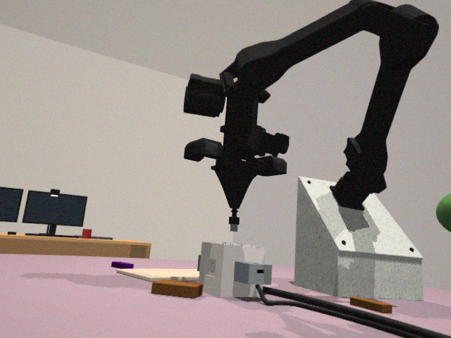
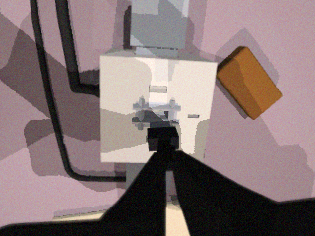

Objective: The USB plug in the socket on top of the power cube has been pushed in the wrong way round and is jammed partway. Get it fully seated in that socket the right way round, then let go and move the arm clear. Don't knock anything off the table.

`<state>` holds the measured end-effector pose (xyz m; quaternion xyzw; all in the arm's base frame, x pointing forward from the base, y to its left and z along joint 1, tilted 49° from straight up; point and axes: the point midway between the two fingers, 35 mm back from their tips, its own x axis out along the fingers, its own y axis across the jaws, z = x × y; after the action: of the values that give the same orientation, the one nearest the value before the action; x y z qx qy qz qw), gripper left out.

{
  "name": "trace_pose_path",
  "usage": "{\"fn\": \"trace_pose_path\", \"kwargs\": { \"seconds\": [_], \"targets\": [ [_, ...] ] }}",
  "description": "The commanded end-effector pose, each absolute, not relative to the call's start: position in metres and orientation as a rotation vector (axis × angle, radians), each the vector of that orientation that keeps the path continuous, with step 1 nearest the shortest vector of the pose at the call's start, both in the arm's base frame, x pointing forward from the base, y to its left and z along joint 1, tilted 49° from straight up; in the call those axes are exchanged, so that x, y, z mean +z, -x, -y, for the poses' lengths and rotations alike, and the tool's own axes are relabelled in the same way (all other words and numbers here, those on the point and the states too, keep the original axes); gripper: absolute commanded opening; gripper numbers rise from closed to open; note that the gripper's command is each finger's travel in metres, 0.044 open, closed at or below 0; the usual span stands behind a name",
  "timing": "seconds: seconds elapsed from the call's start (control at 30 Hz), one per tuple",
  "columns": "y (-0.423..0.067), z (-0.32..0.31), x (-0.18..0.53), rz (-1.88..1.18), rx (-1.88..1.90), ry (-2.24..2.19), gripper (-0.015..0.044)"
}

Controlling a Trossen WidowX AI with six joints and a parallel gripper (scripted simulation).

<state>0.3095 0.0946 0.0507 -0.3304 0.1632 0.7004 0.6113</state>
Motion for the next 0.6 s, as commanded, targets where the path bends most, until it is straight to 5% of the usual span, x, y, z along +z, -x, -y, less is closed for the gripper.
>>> {"fn": "trace_pose_path", "kwargs": {
  "seconds": [0.0, 0.57],
  "targets": [
    [-0.3112, -0.0923, 0.0528, -0.375, 1.615, 0.774, 0.0],
    [-0.3097, -0.0941, 0.0511, -0.642, 1.495, 0.492, 0.0]
  ]
}}
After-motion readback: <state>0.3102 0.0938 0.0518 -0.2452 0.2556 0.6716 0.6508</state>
